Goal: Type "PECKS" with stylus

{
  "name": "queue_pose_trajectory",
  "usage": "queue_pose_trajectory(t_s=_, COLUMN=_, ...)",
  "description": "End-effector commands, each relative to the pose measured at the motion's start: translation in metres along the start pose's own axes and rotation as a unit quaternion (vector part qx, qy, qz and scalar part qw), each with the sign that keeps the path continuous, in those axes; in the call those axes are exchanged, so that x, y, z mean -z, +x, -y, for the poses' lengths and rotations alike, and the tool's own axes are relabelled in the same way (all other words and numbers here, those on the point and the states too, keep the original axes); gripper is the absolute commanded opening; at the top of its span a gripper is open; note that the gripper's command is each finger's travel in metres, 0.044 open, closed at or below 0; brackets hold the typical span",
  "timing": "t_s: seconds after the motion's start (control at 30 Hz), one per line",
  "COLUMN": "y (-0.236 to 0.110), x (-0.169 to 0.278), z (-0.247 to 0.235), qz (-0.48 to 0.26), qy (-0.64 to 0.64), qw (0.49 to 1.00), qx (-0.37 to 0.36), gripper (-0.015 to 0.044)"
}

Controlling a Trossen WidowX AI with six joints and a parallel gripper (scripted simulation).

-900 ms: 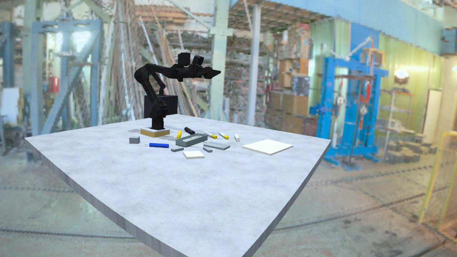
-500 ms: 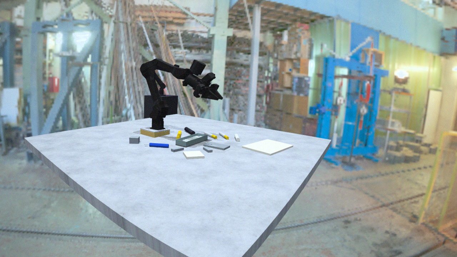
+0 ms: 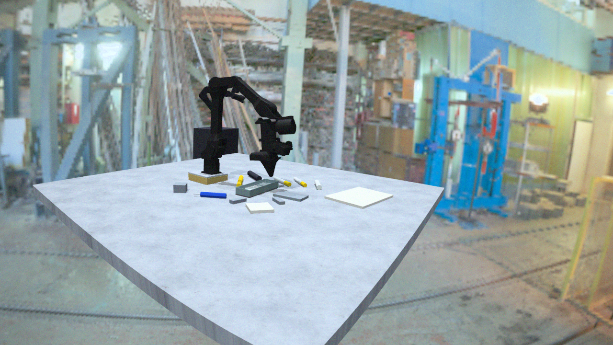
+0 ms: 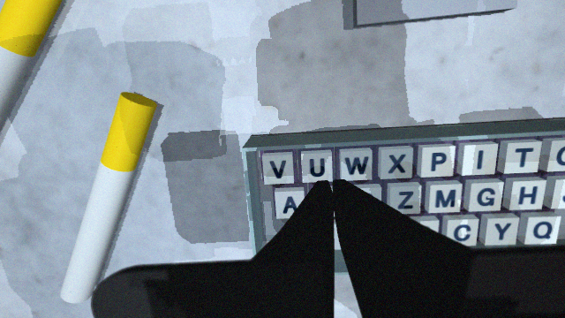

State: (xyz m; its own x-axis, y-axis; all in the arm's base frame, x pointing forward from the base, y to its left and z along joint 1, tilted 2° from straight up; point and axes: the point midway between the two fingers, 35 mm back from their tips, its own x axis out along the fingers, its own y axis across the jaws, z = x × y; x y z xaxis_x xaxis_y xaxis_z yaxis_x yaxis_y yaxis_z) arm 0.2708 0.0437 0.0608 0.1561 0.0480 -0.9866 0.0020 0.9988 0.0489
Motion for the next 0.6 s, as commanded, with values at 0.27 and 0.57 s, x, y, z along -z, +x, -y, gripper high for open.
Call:
queue_pose_trajectory(t_s=0.27, y=0.006, x=0.016, z=-0.002, qz=-0.064, qy=0.006, qw=0.998, qx=0.006, gripper=0.0)
queue_pose_trajectory(t_s=0.57, y=0.005, x=0.015, z=0.052, qz=-0.064, qy=0.006, qw=0.998, qx=0.009, gripper=0.0)
